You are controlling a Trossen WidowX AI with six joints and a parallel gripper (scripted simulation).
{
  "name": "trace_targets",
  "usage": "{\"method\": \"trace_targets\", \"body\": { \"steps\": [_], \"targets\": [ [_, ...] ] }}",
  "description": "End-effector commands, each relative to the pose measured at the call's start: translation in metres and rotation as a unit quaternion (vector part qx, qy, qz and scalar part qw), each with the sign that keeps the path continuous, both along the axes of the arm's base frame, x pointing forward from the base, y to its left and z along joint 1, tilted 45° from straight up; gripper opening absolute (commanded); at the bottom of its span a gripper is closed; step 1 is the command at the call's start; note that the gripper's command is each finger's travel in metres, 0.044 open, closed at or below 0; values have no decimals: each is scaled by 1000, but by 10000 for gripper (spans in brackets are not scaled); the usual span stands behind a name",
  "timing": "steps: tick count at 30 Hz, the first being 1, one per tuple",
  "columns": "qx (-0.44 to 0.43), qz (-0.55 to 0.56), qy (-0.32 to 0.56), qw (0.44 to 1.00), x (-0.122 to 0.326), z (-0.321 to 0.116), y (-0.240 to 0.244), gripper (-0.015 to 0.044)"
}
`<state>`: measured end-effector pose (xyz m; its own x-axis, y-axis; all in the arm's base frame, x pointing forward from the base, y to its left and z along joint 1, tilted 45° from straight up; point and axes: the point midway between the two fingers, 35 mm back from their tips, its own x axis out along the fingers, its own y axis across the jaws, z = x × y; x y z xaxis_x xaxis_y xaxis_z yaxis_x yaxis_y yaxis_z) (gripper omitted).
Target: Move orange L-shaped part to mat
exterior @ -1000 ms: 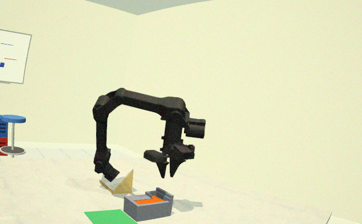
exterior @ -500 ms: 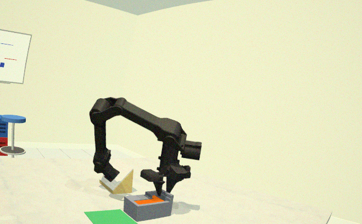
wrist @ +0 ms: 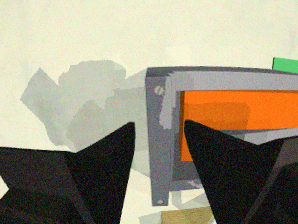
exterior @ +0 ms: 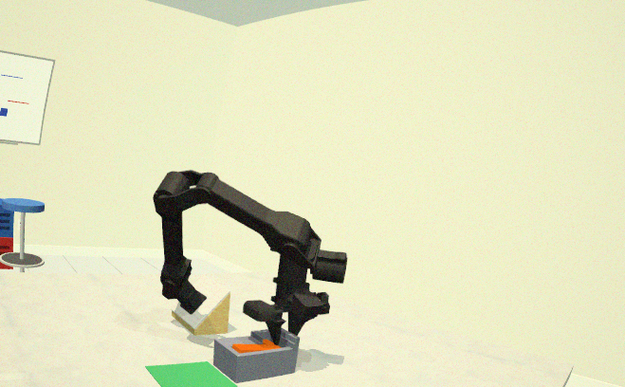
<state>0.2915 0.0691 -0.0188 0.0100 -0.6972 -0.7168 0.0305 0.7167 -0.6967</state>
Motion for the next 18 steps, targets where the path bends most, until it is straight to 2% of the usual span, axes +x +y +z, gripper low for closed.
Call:
{"method": "trace_targets", "body": {
  "steps": [1,18],
  "targets": [
    [-4,0,2,1000,-1,-5,-7,180],
    [-4,0,2,1000,-1,-16,-18,180]
  ]
}}
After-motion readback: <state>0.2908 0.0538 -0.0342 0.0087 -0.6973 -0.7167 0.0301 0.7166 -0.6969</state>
